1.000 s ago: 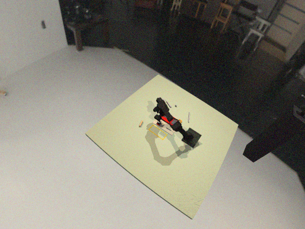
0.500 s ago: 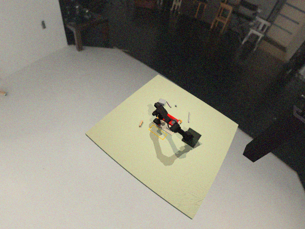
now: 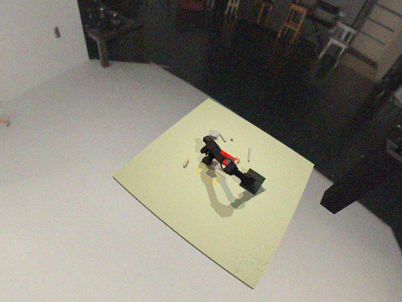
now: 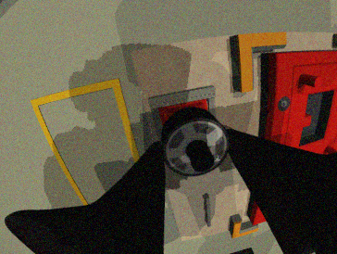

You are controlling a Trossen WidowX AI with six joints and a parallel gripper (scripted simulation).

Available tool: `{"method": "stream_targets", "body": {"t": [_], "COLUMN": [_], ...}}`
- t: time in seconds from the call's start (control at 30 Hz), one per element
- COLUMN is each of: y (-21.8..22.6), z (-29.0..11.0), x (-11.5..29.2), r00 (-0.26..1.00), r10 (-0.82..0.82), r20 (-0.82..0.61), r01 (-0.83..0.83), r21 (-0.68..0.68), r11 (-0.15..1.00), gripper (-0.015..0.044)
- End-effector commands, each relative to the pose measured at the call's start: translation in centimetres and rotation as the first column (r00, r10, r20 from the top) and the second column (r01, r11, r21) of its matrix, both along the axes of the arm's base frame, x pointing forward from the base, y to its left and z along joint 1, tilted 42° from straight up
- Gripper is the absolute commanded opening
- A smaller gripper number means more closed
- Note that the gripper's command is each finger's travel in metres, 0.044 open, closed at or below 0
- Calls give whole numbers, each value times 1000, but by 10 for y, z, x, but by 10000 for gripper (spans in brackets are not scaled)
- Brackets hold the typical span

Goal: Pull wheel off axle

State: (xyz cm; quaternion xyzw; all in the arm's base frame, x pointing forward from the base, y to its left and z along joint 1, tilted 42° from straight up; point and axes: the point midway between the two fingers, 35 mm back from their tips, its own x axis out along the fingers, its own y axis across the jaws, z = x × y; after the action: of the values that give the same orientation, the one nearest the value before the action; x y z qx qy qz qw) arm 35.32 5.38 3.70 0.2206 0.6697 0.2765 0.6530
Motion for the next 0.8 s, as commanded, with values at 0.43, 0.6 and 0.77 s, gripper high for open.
{"method": "stream_targets", "body": {"t": [0.43,0.6,0.77], "y": [-3,-4,-5], "z": [3,4,5], "x": [0,0,0], "r00": [1000,1000,1000], "r10": [0,0,0], "r20": [-1,-1,-1], "r01": [0,0,0], "r21": [0,0,0], "r11": [1000,1000,1000], "gripper": [0,0,0]}}
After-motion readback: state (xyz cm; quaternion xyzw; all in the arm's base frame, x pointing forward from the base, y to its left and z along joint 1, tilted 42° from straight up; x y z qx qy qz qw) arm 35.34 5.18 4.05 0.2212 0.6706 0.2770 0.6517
